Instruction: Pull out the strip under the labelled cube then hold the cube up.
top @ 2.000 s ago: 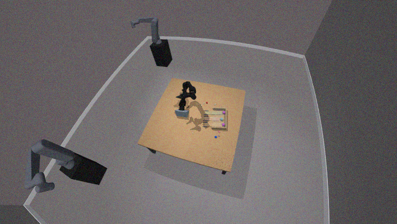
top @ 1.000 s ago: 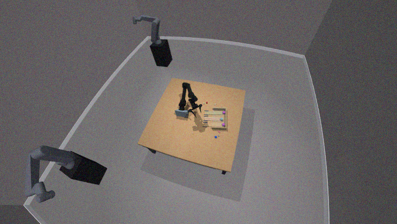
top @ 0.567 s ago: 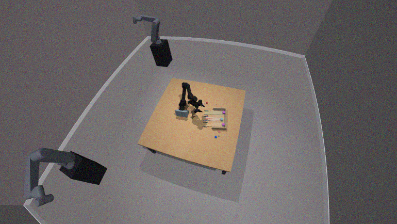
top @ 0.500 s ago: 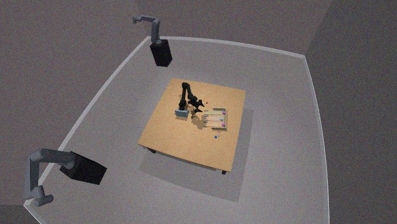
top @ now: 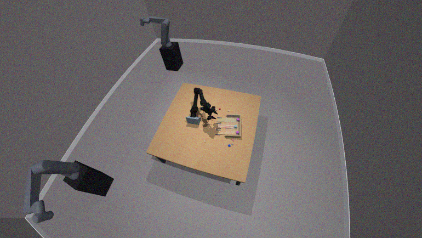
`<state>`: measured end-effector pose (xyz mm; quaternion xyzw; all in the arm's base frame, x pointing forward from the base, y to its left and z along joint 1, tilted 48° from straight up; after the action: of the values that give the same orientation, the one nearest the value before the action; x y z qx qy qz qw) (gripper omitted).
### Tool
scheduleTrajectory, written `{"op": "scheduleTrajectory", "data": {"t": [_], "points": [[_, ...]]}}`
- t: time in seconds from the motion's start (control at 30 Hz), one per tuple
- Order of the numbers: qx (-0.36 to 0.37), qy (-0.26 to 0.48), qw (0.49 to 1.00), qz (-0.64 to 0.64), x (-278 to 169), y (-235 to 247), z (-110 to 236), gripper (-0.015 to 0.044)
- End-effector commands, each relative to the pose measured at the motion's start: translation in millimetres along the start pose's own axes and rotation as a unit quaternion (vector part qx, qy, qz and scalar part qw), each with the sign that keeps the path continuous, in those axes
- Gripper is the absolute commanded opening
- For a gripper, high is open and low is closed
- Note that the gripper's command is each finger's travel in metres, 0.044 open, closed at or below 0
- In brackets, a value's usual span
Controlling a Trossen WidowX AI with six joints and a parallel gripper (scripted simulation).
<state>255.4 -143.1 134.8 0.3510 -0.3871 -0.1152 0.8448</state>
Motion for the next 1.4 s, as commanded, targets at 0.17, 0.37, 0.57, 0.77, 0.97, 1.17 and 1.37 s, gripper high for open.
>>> {"op": "scheduleTrajectory", "data": {"t": [0.17, 0.37, 0.57, 0.77, 0.97, 1.17, 1.37], "points": [[0.007, 0.182, 0.983, 0.030, 27.1, -12.2, -64.2, 0.0111], [0.032, 0.319, 0.945, 0.063, 31.7, -17.1, -112.7, 0.0000], [0.079, 0.427, 0.897, 0.084, 29.7, -17.7, -149.0, 0.0000], [0.081, 0.431, 0.895, 0.084, 29.6, -17.7, -150.0, 0.0000], [0.081, 0.431, 0.895, 0.084, 29.7, -16.7, -150.3, 0.0000], [0.081, 0.430, 0.895, 0.084, 23.4, -16.2, -156.2, 0.0000], [0.081, 0.430, 0.895, 0.084, 16.0, -15.1, -162.8, 0.0000]]}}
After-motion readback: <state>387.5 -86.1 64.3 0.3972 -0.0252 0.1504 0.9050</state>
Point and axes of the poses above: the point midway between the two fingers, 35 mm back from their tips, its own z axis back along the fingers, its own y axis across the jaws, x = y × z, the point moved 10 cm from there along z, back along the fingers, and after that the axes turned 5 degrees about z, right-handed, at the moved point
